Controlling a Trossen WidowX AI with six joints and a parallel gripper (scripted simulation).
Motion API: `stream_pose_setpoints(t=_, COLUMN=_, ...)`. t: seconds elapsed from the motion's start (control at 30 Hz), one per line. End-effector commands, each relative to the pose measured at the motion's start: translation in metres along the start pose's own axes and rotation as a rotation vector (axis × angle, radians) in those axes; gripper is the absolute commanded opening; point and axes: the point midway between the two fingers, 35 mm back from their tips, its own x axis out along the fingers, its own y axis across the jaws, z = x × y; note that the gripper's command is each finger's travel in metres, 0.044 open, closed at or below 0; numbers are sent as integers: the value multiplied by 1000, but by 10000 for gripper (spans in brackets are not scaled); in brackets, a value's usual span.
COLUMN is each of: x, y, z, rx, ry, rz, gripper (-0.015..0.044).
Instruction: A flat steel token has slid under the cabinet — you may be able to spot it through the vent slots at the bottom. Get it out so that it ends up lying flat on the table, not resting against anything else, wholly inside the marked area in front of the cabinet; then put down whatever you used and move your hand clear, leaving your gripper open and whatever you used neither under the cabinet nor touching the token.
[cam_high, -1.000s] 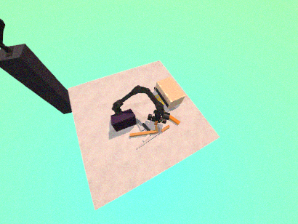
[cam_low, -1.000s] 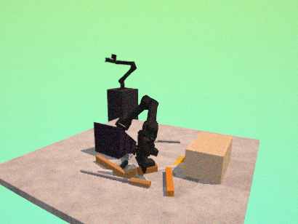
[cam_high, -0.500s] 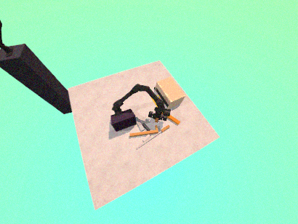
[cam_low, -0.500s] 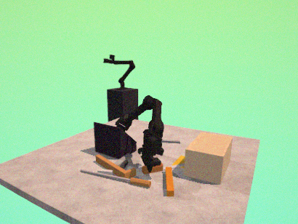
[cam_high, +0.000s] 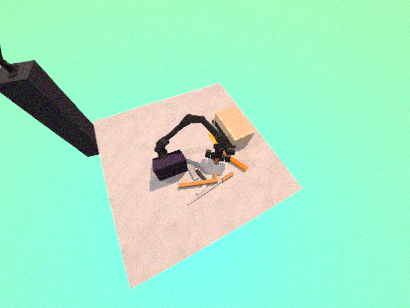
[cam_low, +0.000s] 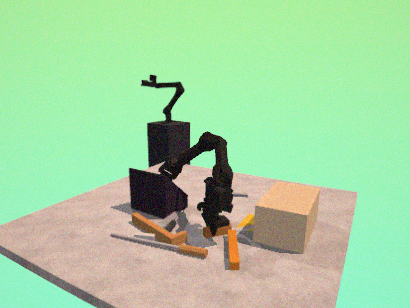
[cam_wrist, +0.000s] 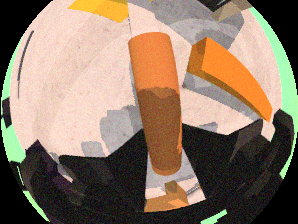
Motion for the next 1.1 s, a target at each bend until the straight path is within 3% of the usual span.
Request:
stream_pose_setpoints(t=0.0, x=0, y=0, z=16, rx=-9, ry=-8, rz=-1, gripper=0)
stream_pose_setpoints(t=0.5, x=0, y=-1, z=51, rx=-10, ry=-10, rz=0, gripper=0)
stream_pose_setpoints(t=1.07, x=1, y=7, z=51, rx=-10, ry=-10, rz=0, gripper=0)
